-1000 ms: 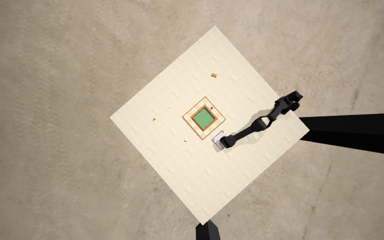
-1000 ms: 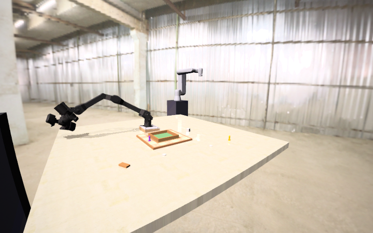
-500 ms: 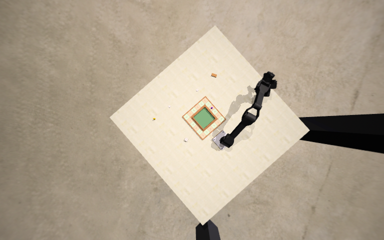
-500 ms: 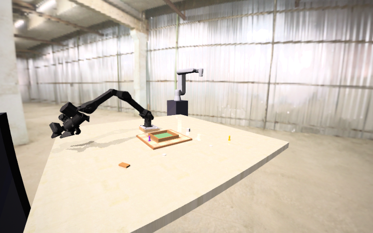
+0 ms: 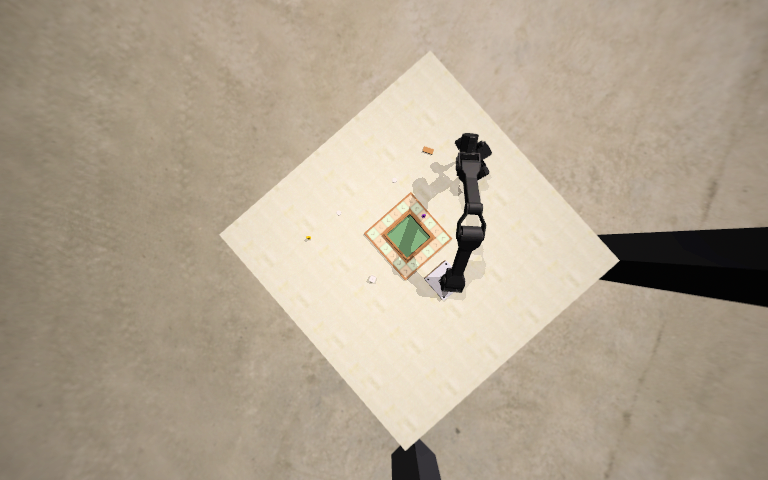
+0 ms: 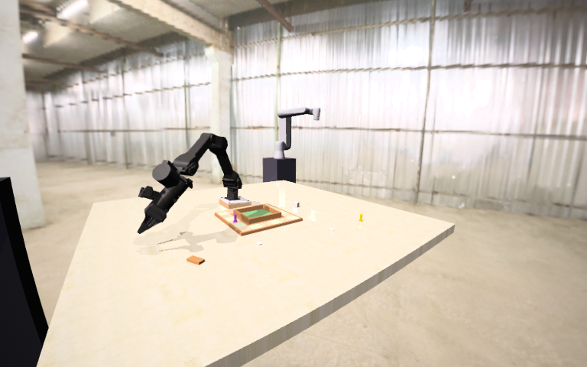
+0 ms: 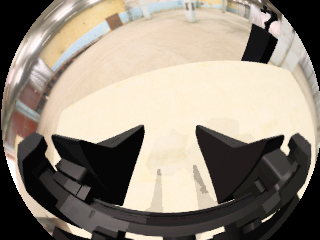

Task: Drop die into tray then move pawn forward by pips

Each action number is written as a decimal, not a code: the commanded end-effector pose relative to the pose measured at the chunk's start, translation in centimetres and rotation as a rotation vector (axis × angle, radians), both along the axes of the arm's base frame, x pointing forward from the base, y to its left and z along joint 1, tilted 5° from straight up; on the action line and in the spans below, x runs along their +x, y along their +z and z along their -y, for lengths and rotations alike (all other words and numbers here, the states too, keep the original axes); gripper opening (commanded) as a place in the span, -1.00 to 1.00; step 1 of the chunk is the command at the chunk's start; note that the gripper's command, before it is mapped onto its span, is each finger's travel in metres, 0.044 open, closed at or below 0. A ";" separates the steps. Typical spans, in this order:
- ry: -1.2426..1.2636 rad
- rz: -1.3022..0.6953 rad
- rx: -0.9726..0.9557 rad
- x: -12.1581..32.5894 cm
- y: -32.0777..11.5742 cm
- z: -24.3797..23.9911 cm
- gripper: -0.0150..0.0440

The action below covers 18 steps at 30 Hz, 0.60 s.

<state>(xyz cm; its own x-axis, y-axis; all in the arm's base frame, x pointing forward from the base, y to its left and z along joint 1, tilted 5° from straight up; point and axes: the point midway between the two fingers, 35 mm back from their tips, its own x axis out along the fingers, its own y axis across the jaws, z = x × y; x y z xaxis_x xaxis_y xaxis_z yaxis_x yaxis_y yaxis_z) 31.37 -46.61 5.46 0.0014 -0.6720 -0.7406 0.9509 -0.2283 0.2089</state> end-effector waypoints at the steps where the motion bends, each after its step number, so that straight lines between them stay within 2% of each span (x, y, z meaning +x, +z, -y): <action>1: 0.167 -0.030 0.052 4.5 0.2 -5.5 0.44; 7: 0.444 -0.127 0.105 8.7 0.3 -13.3 0.44; 13: 0.715 -0.180 0.165 12.5 0.9 -23.6 0.44; 18: 0.952 -0.236 0.212 13.7 1.4 -32.8 0.44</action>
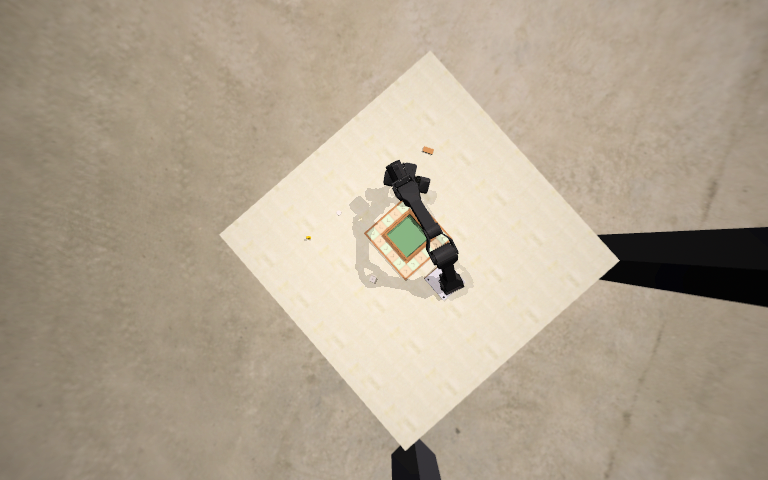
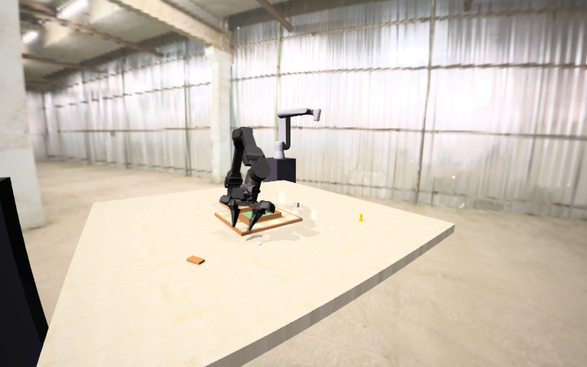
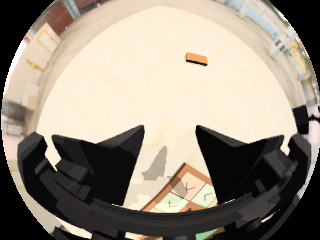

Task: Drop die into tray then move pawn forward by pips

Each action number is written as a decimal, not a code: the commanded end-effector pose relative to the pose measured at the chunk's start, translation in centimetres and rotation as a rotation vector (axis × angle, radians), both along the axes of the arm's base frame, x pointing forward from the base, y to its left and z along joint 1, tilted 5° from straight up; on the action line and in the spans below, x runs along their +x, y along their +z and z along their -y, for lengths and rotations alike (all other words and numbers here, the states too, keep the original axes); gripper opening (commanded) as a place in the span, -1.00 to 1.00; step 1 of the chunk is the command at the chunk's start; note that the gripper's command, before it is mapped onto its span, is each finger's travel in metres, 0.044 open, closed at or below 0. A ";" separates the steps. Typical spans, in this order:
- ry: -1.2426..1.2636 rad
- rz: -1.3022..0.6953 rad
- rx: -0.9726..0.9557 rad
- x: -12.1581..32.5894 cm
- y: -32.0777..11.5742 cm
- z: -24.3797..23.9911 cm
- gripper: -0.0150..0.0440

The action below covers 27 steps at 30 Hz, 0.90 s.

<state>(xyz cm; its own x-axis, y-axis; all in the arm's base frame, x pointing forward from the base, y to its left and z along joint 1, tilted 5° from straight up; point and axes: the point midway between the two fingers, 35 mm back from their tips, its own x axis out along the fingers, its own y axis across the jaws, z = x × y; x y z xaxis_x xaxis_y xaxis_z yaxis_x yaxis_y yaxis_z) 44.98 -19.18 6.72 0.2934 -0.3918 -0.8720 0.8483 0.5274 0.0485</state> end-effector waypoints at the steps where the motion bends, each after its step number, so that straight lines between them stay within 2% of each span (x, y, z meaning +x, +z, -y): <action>1: 0.187 -0.052 0.042 0.1 0.2 -7.2 0.44; 10: 0.632 -0.171 0.113 -3.0 1.1 -23.2 0.44; 18: 1.045 -0.303 0.158 -10.8 1.9 -35.2 0.44; 24: 1.351 -0.416 0.178 -18.7 2.7 -41.5 0.44; 27: 1.384 -0.429 0.180 -20.0 2.7 -42.0 0.44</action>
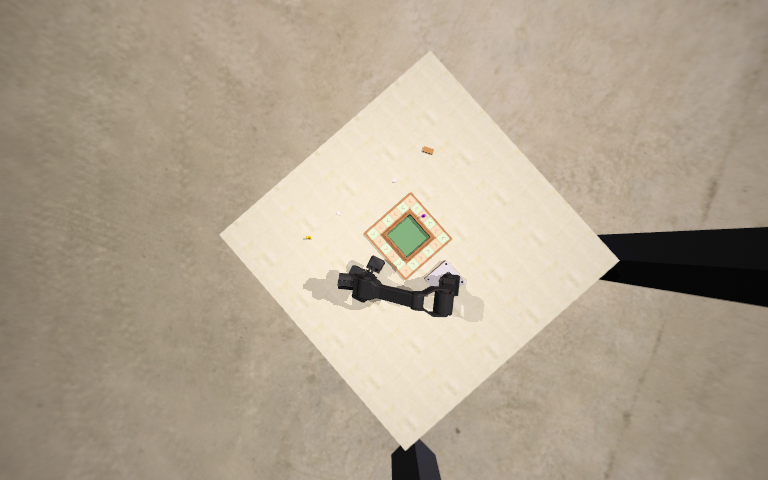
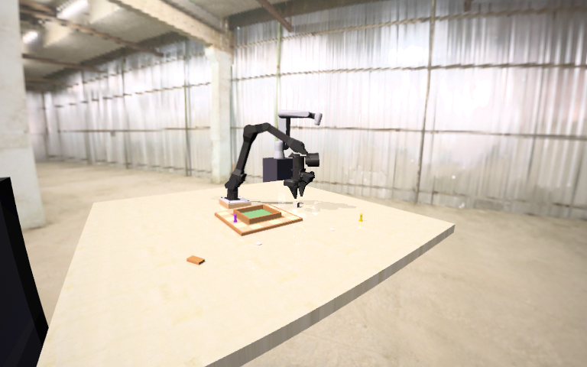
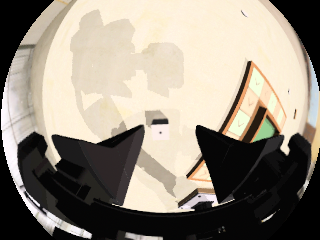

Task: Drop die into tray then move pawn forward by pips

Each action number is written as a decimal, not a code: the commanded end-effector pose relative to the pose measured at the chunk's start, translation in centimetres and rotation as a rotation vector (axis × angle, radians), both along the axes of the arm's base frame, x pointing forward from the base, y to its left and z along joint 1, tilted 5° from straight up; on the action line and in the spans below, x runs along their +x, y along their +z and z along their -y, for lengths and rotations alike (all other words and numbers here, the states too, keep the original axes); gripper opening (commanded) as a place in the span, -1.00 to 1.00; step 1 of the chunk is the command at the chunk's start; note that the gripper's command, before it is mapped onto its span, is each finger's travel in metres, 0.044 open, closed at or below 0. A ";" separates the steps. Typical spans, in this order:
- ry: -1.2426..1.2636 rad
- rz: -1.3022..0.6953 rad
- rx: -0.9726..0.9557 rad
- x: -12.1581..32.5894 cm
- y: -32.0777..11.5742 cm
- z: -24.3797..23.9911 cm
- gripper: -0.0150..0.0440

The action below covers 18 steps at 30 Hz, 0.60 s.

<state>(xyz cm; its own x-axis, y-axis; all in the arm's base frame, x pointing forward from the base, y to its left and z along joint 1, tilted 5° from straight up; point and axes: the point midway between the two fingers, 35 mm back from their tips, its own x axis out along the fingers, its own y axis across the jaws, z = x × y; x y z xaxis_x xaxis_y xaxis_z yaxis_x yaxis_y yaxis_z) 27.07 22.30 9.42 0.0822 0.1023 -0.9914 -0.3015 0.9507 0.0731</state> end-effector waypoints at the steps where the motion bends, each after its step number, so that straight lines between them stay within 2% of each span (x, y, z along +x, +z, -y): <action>1: 0.060 -0.029 -0.003 -2.1 0.0 -0.5 0.44; 18: 0.060 -0.029 -0.003 -2.0 -2.0 -0.7 0.44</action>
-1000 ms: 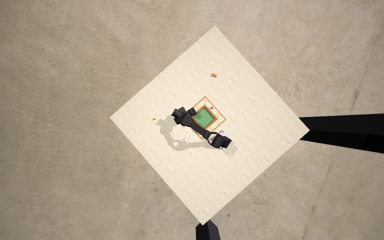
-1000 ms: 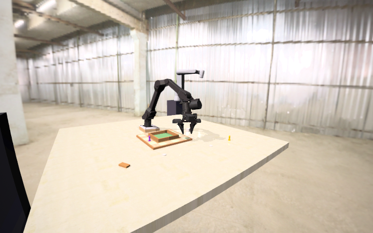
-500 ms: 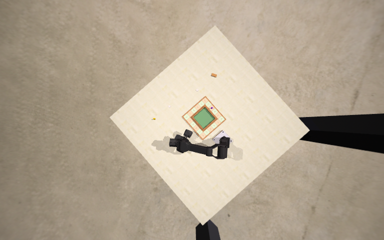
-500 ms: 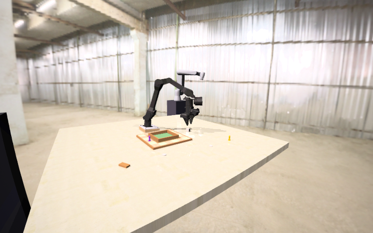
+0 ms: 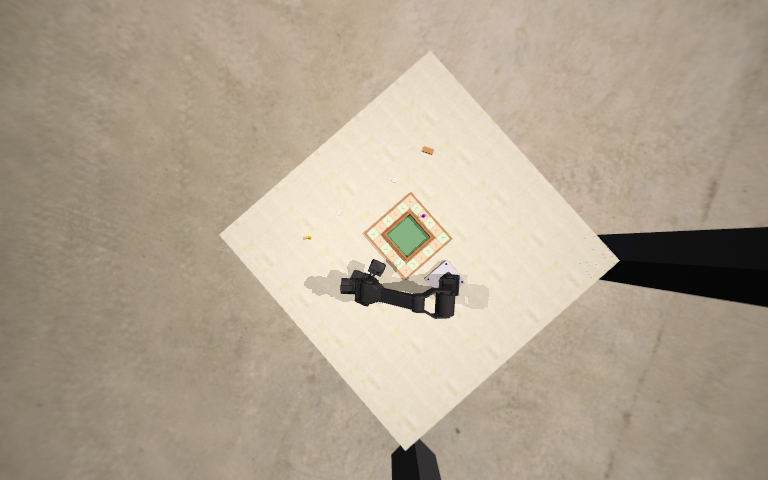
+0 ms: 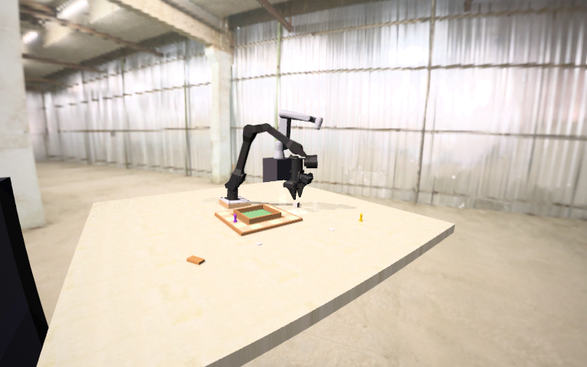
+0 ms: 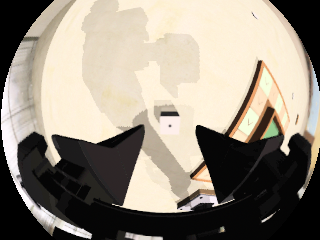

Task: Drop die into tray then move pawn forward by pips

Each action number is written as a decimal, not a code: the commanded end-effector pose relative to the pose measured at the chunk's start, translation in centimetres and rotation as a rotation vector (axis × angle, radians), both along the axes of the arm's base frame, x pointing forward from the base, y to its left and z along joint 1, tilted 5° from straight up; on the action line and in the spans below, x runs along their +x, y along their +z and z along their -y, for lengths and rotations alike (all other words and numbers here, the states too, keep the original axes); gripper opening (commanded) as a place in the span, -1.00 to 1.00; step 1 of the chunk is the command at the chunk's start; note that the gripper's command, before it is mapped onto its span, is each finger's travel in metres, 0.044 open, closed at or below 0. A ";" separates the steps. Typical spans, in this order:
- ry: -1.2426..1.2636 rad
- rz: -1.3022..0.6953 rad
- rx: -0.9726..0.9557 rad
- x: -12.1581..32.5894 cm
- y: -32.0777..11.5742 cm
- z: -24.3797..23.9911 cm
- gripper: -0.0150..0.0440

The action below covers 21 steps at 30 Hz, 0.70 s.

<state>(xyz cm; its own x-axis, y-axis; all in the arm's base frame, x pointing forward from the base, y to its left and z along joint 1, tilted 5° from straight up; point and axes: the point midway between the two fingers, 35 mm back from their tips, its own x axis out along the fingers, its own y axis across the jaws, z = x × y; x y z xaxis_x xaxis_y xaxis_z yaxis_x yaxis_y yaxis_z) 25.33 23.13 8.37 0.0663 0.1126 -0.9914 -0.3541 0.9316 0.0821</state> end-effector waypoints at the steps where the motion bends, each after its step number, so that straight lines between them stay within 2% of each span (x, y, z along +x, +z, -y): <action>1: 0.003 -0.019 -0.010 -0.3 -1.1 0.1 0.44; 21: 0.003 -0.019 -0.010 -0.2 -3.6 -0.1 0.44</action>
<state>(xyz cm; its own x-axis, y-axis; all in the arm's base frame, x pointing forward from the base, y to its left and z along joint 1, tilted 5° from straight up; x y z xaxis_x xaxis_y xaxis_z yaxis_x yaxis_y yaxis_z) 25.40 23.42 5.53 0.0660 0.1131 -0.9914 -0.3587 0.9298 0.0822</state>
